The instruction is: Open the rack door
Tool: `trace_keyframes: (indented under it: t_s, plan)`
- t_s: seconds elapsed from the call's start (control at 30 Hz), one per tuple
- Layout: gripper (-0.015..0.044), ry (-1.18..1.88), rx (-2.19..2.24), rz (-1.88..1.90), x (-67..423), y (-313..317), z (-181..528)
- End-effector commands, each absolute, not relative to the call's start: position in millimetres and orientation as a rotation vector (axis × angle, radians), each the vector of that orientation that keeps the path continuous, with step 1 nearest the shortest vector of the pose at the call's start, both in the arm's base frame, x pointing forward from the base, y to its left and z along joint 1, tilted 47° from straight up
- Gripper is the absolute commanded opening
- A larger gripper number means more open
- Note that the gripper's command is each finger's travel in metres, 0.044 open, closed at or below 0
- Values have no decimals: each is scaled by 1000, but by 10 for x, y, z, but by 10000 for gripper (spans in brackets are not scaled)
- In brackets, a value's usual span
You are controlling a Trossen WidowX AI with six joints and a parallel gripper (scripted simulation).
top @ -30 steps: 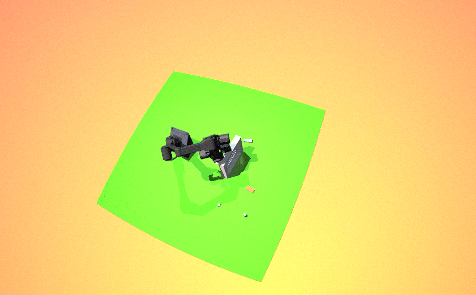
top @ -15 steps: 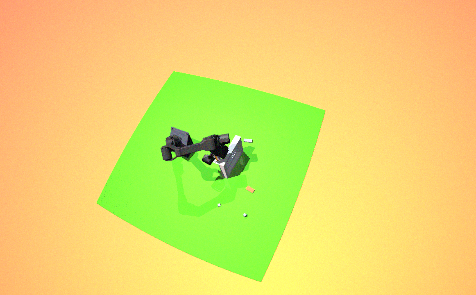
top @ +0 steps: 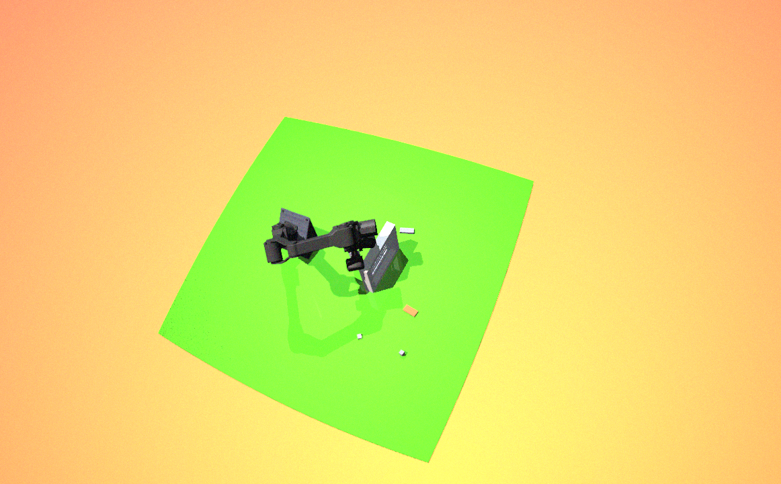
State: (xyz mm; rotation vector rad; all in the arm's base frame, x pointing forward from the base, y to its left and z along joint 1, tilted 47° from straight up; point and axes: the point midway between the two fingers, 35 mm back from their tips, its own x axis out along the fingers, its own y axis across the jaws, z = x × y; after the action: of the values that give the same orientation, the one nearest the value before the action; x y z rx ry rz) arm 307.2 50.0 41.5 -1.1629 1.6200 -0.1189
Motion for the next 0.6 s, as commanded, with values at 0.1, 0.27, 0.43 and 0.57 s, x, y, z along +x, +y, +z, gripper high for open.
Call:
trace_keyframes:
  t_s: [0.1, 0.27, 0.43, 0.57]
  plan:
    - [296, 1681, -1428, 171, 3076, 500, 417]
    - [296, 1705, -1609, 390, 3075, 500, 417]
    - [296, 1710, -1784, 622, 3075, 500, 417]
    - [296, 1699, -1912, 808, 3075, 500, 416]
